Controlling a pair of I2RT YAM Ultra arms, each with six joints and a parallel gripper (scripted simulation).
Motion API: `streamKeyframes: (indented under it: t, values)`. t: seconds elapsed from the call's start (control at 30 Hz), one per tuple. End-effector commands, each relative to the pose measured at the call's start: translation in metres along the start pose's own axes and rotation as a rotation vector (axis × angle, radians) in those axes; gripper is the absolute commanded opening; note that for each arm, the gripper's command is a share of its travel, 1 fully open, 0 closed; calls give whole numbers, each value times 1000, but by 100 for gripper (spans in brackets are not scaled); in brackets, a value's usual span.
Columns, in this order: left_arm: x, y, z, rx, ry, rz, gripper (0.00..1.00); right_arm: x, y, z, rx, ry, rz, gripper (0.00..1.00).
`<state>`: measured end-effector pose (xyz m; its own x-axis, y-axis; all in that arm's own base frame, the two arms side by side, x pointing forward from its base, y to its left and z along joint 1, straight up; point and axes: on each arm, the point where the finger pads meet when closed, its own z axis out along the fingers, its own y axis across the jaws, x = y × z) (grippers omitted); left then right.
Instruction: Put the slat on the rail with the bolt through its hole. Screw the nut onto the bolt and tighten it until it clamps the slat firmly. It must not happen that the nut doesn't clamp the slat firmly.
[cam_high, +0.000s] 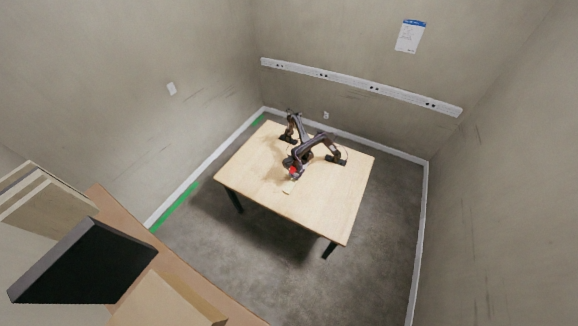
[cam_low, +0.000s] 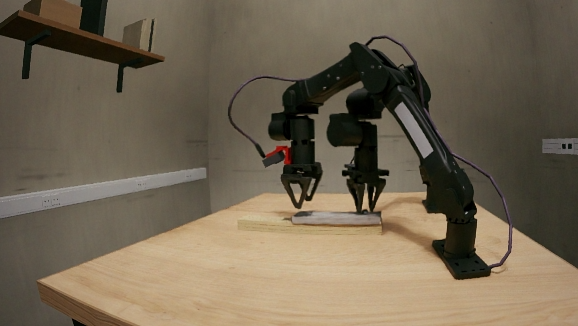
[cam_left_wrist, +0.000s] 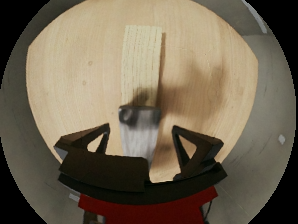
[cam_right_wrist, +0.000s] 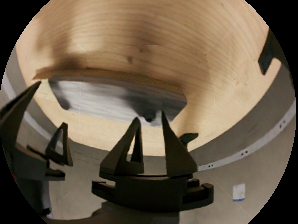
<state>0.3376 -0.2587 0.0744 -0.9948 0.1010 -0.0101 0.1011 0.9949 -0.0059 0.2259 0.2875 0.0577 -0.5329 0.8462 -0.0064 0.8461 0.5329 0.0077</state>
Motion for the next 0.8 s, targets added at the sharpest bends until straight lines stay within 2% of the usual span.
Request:
streamKeyframes:
  t: [0.0,0.77]
  values:
    - [-2,1,7,1,-1,-6,100,1,2,-4,-11,4,0,34]
    - [-2,1,21,1,-1,-6,100,1,2,-4,-11,4,0,34]
